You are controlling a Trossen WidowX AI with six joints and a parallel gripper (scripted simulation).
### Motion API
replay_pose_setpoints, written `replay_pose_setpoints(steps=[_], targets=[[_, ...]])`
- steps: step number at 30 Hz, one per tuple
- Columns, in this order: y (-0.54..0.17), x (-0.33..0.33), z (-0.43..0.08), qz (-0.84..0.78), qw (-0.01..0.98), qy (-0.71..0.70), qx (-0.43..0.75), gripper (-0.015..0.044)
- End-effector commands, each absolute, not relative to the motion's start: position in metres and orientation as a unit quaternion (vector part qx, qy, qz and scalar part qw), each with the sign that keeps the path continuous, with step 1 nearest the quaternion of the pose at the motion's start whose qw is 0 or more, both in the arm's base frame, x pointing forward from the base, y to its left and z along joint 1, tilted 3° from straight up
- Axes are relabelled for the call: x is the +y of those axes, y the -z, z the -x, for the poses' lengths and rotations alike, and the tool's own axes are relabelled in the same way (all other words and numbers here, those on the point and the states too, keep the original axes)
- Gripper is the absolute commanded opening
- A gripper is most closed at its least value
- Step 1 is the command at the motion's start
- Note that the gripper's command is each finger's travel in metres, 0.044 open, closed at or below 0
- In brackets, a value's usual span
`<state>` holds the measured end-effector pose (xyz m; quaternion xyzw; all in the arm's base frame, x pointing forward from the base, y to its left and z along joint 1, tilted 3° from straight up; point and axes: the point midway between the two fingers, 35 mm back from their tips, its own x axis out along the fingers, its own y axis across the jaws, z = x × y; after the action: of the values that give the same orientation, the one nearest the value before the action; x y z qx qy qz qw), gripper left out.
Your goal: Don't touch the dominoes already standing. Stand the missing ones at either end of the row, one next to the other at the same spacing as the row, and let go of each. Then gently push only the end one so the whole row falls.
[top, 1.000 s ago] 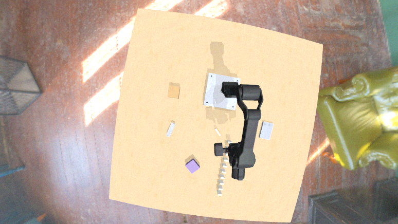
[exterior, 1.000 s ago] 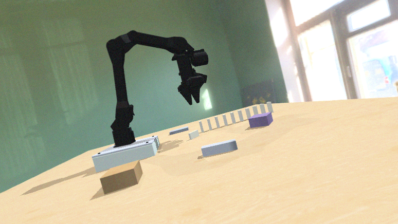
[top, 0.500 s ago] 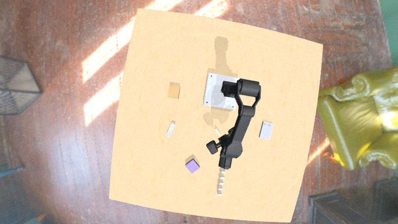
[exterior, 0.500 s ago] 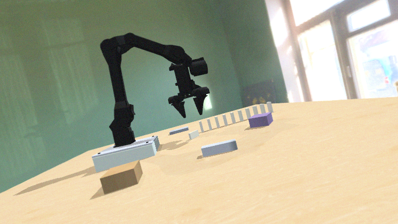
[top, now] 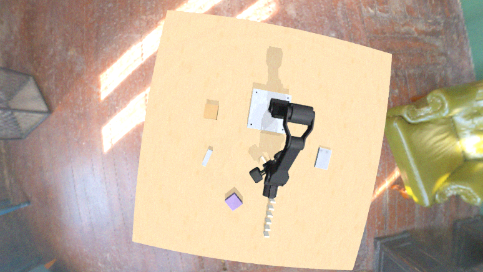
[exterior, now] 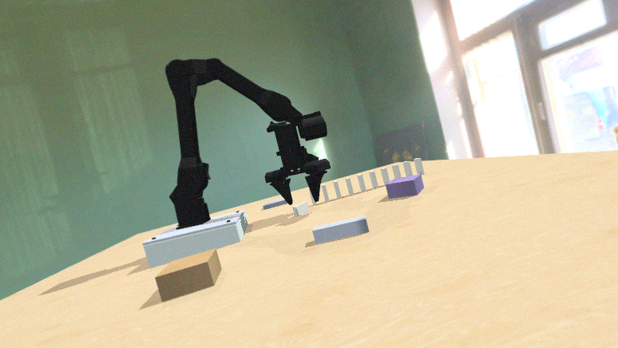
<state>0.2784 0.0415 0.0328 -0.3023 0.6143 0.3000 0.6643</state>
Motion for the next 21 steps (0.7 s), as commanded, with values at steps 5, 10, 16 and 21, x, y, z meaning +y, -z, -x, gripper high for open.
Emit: replay_pose_setpoints(steps=[5, 10, 16, 21], targets=[[-0.022, 0.041, -0.280, 0.304, 0.667, -0.301, 0.610, 0.0440], [-0.014, 0.042, -0.280, 0.304, 0.667, -0.301, 0.610, 0.0440], [-0.013, 0.042, -0.280, 0.304, 0.667, -0.301, 0.610, 0.0440], [-0.013, 0.042, -0.280, 0.304, 0.667, -0.301, 0.610, 0.0335]])
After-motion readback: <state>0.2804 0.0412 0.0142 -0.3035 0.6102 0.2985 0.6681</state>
